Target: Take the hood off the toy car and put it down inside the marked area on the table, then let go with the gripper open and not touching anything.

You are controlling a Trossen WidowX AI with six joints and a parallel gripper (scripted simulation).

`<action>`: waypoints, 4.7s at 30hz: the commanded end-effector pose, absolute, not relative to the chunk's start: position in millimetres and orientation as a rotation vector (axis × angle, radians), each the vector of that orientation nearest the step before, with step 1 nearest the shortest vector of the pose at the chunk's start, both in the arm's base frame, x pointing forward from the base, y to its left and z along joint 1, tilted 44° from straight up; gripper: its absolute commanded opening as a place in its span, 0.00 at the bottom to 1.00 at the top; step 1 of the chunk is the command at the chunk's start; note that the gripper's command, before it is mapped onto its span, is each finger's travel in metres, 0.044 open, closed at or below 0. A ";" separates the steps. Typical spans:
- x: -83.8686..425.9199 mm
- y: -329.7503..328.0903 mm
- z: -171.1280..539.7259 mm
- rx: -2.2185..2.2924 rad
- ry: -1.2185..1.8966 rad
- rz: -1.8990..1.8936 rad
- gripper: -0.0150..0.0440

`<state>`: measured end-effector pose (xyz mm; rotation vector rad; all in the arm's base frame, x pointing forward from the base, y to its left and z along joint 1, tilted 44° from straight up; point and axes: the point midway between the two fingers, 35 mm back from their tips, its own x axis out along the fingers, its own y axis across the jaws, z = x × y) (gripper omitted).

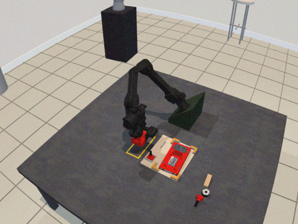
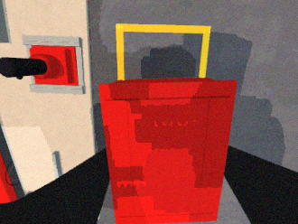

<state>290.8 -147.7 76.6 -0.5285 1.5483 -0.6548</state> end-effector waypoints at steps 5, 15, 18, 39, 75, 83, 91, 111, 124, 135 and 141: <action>288.8 -151.9 72.0 -0.537 1.554 -0.655 0.25; 287.8 -156.2 67.7 -0.537 1.554 -0.656 0.25; 287.5 -157.5 66.5 -0.538 1.554 -0.656 0.25; 284.9 -166.4 57.8 -0.539 1.554 -0.658 0.25; 282.9 -177.4 46.5 -0.540 1.554 -0.658 0.25; 282.5 -180.2 43.7 -0.540 1.554 -0.659 0.25; 282.0 -182.9 40.9 -0.541 1.554 -0.659 0.25; 283.9 -178.7 45.6 -0.536 1.550 -0.662 1.00; 289.8 -131.5 94.5 -0.538 1.553 -0.664 1.00; 289.8 -131.5 94.5 -0.538 1.553 -0.664 1.00; 289.8 -131.5 94.5 -0.538 1.553 -0.664 1.00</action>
